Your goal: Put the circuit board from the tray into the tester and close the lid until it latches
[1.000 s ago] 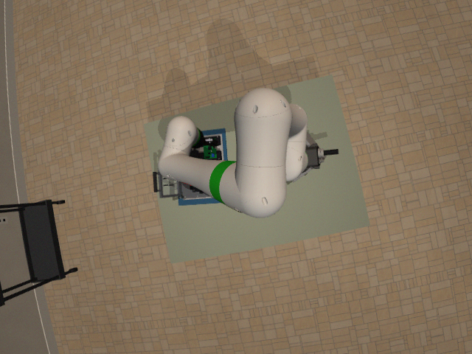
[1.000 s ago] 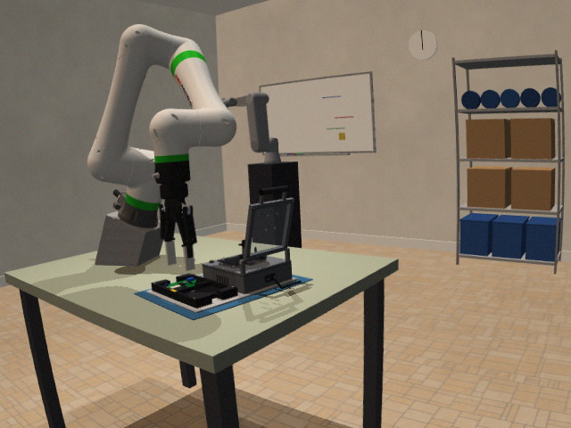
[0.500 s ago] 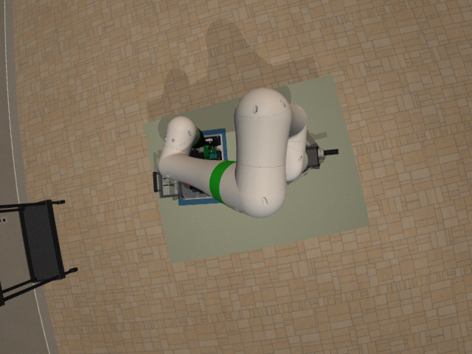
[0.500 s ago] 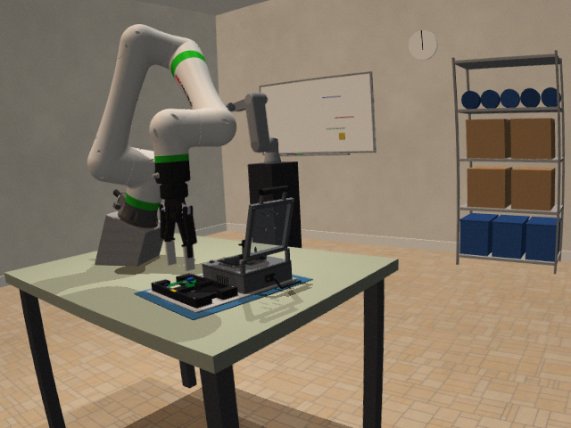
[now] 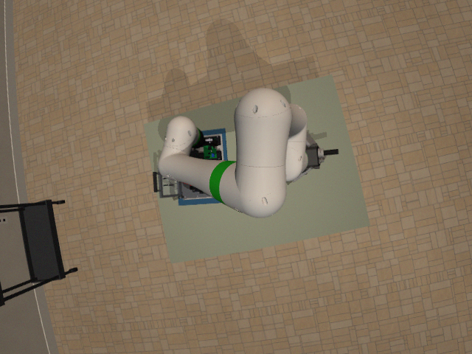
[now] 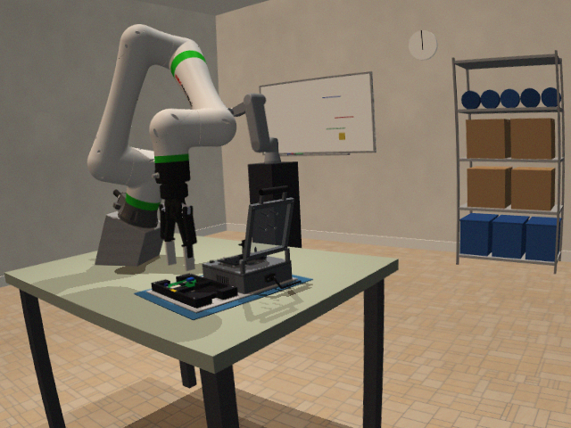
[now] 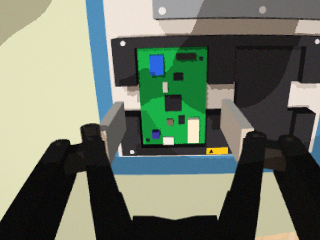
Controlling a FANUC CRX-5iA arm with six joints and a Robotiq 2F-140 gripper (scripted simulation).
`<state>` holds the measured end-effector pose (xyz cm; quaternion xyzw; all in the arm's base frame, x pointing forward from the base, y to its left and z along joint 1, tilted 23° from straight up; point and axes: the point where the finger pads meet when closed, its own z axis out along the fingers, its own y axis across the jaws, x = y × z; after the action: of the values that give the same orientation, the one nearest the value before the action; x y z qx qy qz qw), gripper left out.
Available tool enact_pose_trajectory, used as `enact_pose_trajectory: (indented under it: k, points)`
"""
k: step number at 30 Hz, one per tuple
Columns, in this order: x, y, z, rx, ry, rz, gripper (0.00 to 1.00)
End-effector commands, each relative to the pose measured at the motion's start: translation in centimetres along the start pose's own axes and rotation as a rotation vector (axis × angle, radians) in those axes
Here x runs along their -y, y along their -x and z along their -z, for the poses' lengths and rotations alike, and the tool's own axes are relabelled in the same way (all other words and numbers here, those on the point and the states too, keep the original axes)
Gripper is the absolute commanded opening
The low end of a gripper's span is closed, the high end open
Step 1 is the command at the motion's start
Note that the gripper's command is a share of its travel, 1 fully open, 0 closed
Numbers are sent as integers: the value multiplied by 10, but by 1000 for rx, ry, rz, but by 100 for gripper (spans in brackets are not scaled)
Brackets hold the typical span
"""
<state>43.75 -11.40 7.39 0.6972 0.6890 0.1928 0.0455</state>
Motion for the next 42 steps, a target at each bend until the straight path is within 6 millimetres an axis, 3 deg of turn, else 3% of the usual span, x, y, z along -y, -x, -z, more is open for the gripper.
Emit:
enact_pose_trajectory:
  k: [1,26,42]
  points:
    - [0,0,0,0,0,0,58]
    - [0,0,-1,0,0,0,58]
    - [0,0,-16,0,0,0,58]
